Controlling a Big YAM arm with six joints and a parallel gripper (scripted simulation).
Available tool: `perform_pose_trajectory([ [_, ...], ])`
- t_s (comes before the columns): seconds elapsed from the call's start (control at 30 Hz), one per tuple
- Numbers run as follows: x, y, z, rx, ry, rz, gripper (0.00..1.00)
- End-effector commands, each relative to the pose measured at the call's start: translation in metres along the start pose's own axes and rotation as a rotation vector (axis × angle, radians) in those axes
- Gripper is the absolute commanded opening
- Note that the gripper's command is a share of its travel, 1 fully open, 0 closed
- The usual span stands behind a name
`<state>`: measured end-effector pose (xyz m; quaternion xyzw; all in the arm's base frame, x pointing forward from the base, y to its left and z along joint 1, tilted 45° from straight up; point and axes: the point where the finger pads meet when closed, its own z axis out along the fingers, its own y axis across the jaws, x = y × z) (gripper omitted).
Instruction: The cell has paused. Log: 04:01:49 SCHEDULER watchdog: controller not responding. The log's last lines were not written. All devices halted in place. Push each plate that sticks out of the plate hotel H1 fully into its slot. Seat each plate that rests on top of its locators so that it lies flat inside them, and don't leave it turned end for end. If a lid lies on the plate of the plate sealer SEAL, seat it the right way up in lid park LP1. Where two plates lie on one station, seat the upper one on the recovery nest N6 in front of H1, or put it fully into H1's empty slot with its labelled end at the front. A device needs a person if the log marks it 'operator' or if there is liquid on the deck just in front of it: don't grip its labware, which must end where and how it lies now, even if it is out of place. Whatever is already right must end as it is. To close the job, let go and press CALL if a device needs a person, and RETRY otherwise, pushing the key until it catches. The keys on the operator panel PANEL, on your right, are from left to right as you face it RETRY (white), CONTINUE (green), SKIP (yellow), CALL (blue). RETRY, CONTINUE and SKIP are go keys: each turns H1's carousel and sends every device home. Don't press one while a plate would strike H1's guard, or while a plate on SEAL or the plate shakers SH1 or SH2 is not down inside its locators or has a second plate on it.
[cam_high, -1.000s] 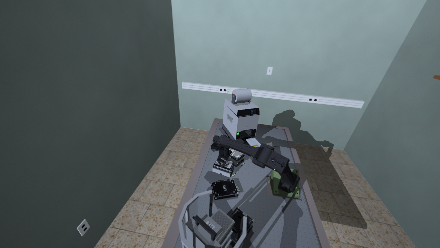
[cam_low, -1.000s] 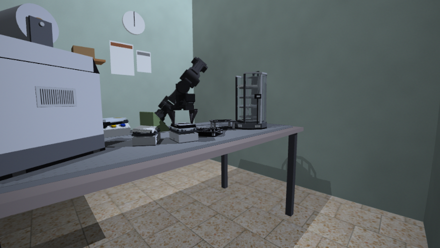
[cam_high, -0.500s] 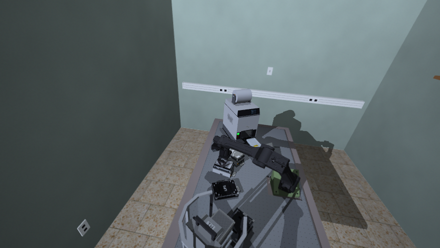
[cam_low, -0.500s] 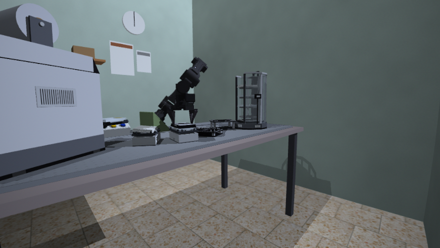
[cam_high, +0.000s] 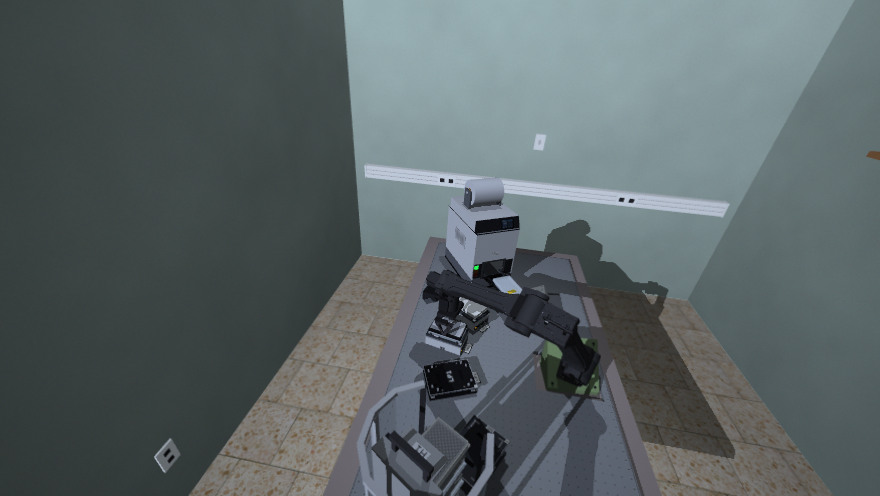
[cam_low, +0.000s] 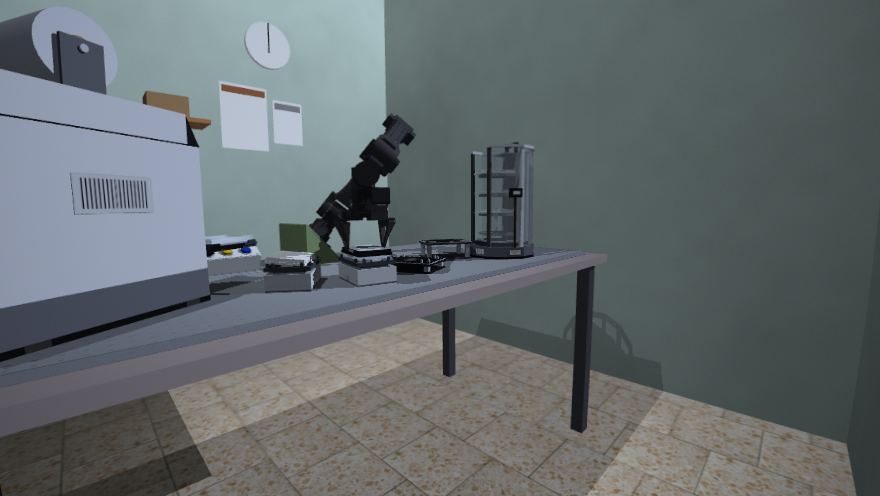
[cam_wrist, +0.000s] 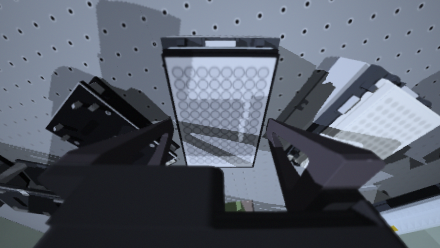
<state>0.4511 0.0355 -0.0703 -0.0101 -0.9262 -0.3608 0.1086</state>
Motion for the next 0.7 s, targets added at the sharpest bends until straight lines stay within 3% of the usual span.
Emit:
perform_pose_trajectory([
  [0.0,-0.0026,0.0044,0.0137,0.001,0.024,0.001,1.00],
  [0.2,-0.0044,0.0047,0.0127,0.001,0.021,-0.001,1.00],
  [0.4,-0.0044,0.0047,0.0127,0.001,0.021,-0.001,0.88],
  [0.67,-0.0044,0.0047,0.0127,0.001,0.021,-0.001,0.80],
])
